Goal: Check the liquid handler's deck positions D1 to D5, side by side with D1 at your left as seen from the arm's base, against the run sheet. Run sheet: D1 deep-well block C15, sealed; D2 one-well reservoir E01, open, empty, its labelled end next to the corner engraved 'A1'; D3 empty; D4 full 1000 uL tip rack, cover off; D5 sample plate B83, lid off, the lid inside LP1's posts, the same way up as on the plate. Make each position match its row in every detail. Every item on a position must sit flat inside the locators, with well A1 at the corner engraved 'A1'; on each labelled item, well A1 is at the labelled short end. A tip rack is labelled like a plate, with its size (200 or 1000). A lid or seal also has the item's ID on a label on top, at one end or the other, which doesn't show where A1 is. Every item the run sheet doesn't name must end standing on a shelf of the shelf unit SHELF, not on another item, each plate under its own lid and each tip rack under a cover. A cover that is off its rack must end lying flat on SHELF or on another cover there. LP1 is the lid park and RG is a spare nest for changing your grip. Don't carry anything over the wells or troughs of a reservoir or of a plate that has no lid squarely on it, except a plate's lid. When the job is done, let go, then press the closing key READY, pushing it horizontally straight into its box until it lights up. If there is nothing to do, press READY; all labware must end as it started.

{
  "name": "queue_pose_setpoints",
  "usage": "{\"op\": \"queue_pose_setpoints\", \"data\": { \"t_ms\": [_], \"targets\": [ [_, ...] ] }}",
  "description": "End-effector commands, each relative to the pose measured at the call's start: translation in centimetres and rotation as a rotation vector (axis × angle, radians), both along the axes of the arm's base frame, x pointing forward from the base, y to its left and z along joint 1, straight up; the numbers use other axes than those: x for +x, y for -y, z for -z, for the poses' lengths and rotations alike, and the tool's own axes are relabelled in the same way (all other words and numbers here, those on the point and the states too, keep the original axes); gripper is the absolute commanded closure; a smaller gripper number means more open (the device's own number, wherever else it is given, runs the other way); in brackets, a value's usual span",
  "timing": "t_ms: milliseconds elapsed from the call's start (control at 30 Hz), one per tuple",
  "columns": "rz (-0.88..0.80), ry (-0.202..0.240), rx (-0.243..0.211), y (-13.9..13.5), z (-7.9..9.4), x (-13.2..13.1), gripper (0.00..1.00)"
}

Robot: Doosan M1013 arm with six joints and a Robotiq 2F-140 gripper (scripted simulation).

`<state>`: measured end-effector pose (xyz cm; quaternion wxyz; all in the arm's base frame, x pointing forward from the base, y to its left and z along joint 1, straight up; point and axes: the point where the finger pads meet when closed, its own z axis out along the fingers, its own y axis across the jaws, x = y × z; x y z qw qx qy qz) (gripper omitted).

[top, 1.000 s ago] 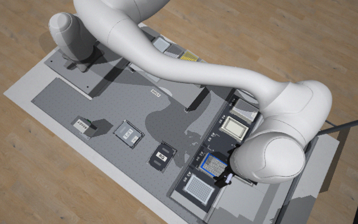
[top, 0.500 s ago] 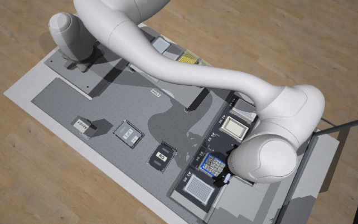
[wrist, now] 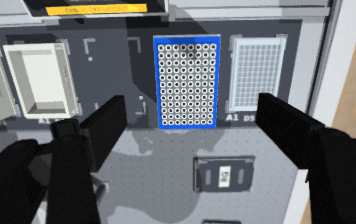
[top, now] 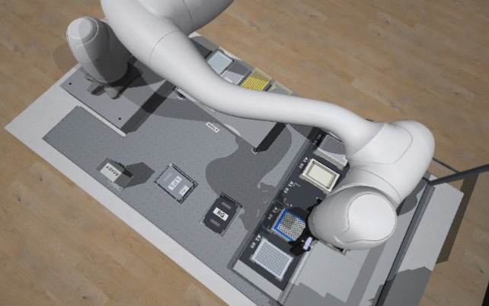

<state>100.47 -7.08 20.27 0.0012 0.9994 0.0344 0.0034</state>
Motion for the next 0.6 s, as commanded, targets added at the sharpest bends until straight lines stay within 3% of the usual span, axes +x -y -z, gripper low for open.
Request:
{"op": "queue_pose_setpoints", "data": {
  "t_ms": [0,567],
  "targets": [
    [0.000,0.002,0.000,0.0,0.3,0.0,0.21],
    [0.000,0.002,0.000,0.0,2.8,0.0,0.21]
  ]
}}
